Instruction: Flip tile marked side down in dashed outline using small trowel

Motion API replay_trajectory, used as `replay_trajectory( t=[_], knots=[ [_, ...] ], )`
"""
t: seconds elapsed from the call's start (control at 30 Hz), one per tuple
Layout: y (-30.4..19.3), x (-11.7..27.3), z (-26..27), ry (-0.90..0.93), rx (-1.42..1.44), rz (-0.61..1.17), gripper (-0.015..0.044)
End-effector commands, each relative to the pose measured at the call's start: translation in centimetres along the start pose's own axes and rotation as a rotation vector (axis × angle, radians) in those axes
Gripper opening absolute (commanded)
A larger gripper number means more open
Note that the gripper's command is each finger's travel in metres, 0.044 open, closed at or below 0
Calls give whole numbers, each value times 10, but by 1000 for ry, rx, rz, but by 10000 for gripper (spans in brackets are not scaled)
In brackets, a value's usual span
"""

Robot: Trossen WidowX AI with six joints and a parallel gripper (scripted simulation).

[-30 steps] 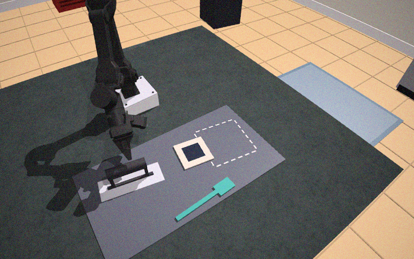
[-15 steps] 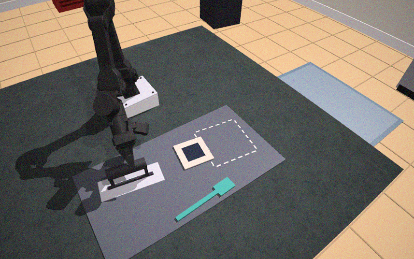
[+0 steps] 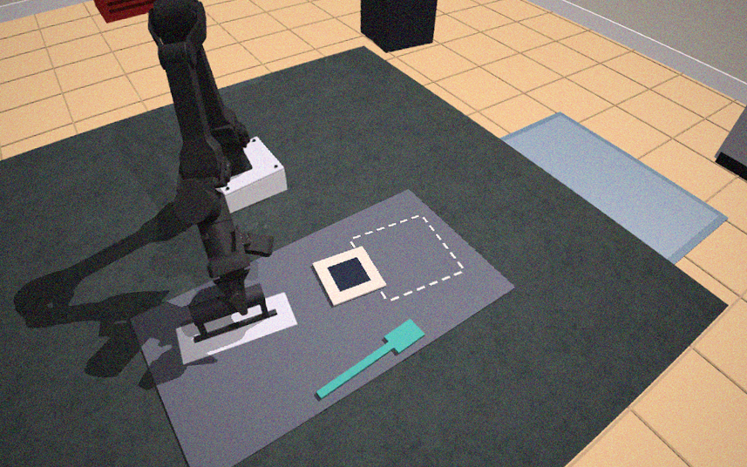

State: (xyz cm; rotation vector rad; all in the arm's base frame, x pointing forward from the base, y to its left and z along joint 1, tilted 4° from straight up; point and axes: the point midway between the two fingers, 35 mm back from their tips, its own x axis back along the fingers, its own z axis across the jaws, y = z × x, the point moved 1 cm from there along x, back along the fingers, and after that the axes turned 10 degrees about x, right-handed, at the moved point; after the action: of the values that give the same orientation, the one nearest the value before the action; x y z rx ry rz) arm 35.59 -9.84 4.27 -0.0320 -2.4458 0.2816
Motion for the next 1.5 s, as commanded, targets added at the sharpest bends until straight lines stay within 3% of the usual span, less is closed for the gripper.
replay_trajectory(
  t=[0.0,0.17,0.3,1.07,1.13,1.47],
  knots=[
    [-2,-6,-3,-8,-1,8,300],
    [-1,-11,-2,-8,-1,8,300],
    [-1,-11,-2,-8,-1,8,195],
    [-1,-11,-2,-8,-1,8,42],
    [-2,-10,-5,-8,0,8,0],
    [-8,22,-43,-9,0,3,0]
  ],
)
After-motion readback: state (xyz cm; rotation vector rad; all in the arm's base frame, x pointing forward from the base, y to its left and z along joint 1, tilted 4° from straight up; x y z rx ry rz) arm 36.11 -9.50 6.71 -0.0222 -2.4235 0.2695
